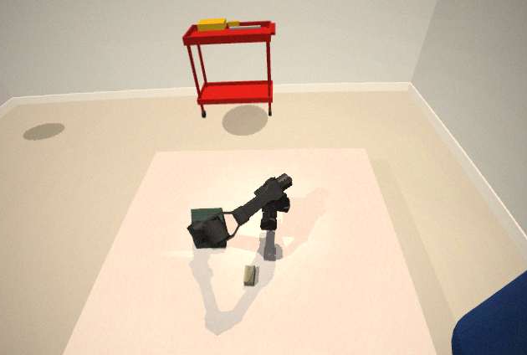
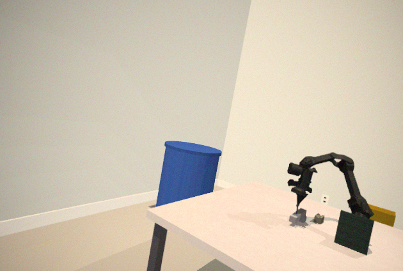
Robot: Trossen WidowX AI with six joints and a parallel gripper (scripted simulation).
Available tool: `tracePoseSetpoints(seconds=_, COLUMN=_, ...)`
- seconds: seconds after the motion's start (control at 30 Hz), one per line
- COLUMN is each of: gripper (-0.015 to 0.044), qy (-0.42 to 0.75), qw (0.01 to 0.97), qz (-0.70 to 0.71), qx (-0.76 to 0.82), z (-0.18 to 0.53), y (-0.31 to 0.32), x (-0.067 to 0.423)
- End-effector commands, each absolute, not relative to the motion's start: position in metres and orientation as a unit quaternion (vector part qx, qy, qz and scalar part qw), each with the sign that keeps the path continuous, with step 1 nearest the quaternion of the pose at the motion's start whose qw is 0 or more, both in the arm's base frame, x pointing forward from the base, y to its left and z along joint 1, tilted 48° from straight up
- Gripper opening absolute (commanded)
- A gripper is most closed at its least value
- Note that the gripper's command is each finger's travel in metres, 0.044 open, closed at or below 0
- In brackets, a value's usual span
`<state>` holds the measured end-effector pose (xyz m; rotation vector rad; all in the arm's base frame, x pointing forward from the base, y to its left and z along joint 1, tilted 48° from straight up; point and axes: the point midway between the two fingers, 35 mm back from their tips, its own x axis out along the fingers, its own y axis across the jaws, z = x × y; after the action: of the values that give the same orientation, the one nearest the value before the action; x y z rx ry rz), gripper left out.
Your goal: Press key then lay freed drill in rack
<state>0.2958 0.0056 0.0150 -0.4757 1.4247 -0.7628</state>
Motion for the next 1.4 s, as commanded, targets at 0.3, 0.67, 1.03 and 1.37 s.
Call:
tracePoseSetpoints(seconds=0.3, gripper=0.0000, qy=0.642, qw=0.644, qz=-0.360, qx=-0.209, z=0.003, y=-0.019, x=0.291)
tracePoseSetpoints(seconds=0.67, gripper=0.0131, qy=0.643, qw=0.645, qz=-0.358, qx=-0.208, z=0.019, y=0.003, x=0.298)
tracePoseSetpoints(seconds=1.03, gripper=0.0420, qy=0.669, qw=0.631, qz=-0.296, qx=-0.259, z=0.053, y=0.015, x=0.304)
tracePoseSetpoints(seconds=1.37, gripper=0.0440, qy=0.730, qw=0.511, qz=-0.049, qx=-0.451, z=0.080, y=-0.063, x=0.295)
